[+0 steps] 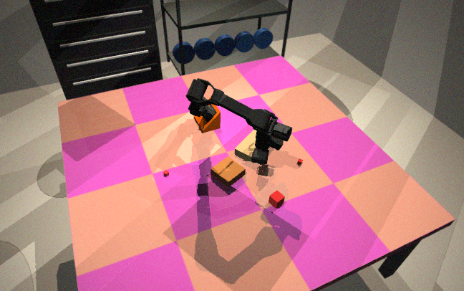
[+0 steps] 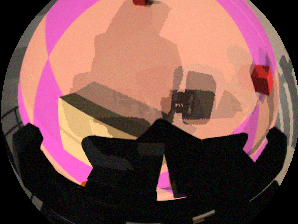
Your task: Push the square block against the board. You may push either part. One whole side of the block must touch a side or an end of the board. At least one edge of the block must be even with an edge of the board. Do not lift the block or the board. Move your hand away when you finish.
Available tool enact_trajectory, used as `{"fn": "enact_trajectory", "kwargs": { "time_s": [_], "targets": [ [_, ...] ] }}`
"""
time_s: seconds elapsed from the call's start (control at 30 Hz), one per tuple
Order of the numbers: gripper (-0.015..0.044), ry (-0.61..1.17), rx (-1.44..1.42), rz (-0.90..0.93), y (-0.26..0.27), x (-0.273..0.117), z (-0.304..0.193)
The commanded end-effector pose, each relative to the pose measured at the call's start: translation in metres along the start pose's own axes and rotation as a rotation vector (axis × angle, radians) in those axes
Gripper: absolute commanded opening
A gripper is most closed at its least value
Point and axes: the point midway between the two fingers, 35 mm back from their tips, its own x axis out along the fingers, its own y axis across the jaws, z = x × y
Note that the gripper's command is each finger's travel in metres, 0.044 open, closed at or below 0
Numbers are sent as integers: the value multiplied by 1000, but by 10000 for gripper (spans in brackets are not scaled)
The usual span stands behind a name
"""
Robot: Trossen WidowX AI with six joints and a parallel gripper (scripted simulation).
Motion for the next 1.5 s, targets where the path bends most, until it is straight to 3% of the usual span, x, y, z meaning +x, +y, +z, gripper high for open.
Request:
{"fn": "enact_trajectory", "kwargs": {
  "time_s": [0.0, 0.87, 1.03, 1.23, 1.47],
  "targets": [
    [0, 8, -9, 4, 1, 2, 5],
    [0, 12, -16, 1, -1, 3, 40],
    [0, 4, -8, 5, -1, -51, 40],
    [0, 3, -30, 6, 3, -51, 40],
    [0, -6, -263, 11, 35, -54, 45]
  ]
}}
